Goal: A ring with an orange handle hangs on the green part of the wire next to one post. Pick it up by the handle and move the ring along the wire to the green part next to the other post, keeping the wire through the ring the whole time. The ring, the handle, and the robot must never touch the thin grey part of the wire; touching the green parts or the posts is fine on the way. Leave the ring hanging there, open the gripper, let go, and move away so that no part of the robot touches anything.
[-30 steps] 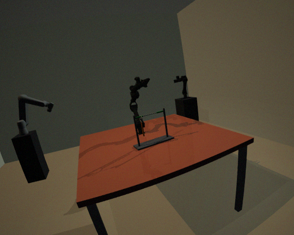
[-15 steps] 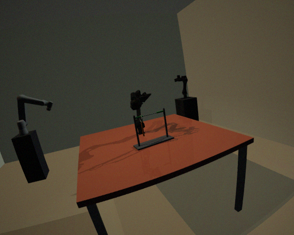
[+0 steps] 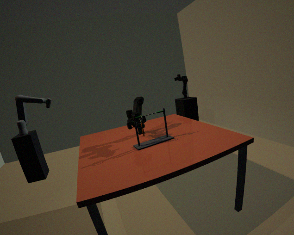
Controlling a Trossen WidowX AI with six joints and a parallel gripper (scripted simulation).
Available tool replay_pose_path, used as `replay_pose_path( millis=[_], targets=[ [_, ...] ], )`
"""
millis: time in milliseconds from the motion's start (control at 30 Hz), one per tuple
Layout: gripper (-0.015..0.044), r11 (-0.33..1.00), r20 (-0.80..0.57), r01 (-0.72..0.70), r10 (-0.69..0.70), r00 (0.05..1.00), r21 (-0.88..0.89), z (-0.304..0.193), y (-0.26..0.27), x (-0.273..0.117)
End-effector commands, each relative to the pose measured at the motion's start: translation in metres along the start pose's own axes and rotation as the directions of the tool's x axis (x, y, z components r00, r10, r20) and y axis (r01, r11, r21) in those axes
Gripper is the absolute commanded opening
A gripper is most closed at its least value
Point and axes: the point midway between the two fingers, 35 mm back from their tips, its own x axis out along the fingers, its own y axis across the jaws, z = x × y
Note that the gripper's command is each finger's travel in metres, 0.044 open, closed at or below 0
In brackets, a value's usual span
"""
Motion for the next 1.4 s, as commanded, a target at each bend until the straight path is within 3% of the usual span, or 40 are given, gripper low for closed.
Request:
replay_pose_path(
  millis=[0,200,367,733,1367],
  targets=[
    [0.0160,0.995,-0.094,0.095,-0.098,0.991,-0.036,-0.049,-0.013,-0.019],
    [0.0160,0.982,-0.219,0.174,-0.186,0.958,-0.077,-0.106,-0.014,-0.048],
    [0.0160,0.982,-0.217,0.174,-0.187,0.958,-0.079,-0.104,-0.015,-0.046],
    [0.0160,0.978,-0.150,0.183,-0.197,0.969,-0.101,-0.066,-0.018,-0.001],
    [0.0160,0.978,-0.149,0.183,-0.197,0.969,-0.102,-0.065,-0.024,0.020]
  ],
)
